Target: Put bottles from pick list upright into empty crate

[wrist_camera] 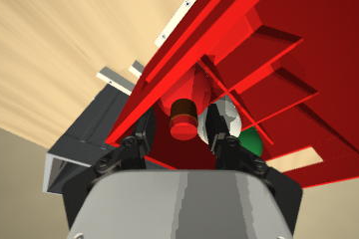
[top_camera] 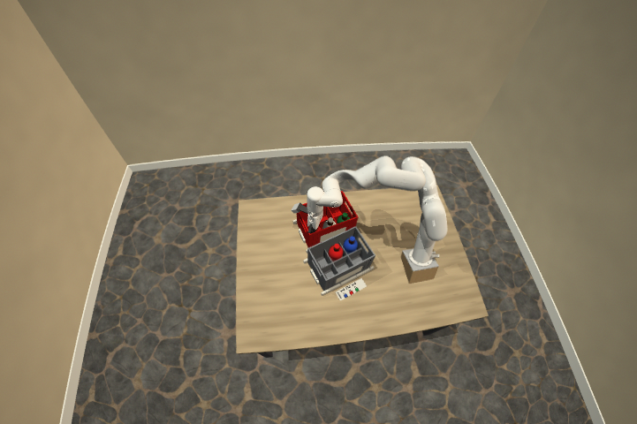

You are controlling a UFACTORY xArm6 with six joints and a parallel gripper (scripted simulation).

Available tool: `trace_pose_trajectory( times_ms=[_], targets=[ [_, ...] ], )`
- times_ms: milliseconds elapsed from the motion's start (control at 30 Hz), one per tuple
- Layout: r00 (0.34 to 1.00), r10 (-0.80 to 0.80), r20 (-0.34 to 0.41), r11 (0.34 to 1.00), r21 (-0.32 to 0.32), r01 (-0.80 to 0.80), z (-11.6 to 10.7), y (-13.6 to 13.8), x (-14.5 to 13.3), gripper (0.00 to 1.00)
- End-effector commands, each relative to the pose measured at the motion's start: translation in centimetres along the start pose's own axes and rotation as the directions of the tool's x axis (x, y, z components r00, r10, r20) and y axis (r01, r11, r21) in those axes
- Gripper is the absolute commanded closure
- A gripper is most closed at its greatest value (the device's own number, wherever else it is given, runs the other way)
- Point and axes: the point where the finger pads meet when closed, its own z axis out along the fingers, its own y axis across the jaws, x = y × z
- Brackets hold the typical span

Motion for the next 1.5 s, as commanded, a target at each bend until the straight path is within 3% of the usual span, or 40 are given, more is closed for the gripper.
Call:
trace_pose_trajectory(
  times_ms=[0, 167, 200, 1467],
  targets=[
    [1.0, 0.001, -0.004, 1.0, 0.001, -0.001, -0.18, -0.02, 0.14, 0.35],
    [1.0, 0.001, -0.004, 1.0, 0.001, -0.001, -0.17, -0.02, 0.14, 0.35],
    [1.0, 0.001, -0.005, 1.0, 0.001, -0.001, -0.5, -0.02, 0.13, 1.0],
    [1.0, 0.001, -0.004, 1.0, 0.001, -0.001, -0.51, -0.02, 0.14, 1.0]
  ],
)
